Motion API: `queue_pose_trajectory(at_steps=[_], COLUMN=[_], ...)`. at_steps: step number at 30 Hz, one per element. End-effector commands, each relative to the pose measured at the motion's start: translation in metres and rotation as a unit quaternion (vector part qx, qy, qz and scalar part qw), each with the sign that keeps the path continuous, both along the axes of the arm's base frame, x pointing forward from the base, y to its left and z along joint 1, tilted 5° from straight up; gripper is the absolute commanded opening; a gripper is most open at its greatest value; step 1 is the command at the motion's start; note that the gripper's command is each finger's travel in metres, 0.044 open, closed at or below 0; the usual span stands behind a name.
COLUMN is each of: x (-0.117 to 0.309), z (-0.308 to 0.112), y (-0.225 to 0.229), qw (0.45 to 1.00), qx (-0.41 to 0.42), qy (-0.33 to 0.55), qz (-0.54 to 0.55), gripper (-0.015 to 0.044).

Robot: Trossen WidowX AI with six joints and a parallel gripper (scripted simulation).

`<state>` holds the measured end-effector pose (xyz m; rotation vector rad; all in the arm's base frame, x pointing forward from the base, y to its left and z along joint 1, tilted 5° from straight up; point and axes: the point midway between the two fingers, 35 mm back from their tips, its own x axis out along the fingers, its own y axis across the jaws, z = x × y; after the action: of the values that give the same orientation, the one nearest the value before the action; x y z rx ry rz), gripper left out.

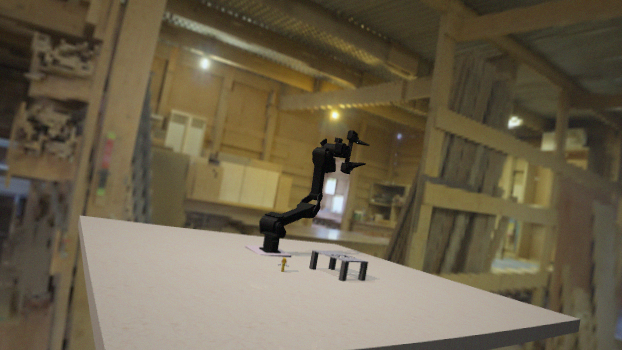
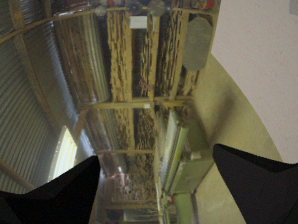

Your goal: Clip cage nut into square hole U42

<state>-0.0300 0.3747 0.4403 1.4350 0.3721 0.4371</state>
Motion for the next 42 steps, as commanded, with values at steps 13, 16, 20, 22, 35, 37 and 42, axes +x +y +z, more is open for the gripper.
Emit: queue_pose_trajectory(at_steps=[13, 16, 20, 22, 35, 37, 42], x=[0.007, 0.018, 0.040, 0.054, 0.179, 0.196, 0.224], z=[0.125, 0.154, 0.186, 0.197, 0.199, 0.192, 0.177], y=[-0.081, -0.117, -0.169, -0.197, -0.359, -0.373, -0.397], qw=[0.868, 0.788, 0.659, 0.586, 0.069, 0.011, -0.084], qx=[0.432, 0.535, 0.655, 0.705, 0.879, 0.883, 0.887], qy=[0.178, 0.226, 0.282, 0.305, 0.382, 0.382, 0.371], qz=[0.169, 0.203, 0.240, 0.255, 0.277, 0.272, 0.260], gripper=[0.0440, 0.0440, 0.0440, 0.0440, 0.0440, 0.0440, 0.0440])
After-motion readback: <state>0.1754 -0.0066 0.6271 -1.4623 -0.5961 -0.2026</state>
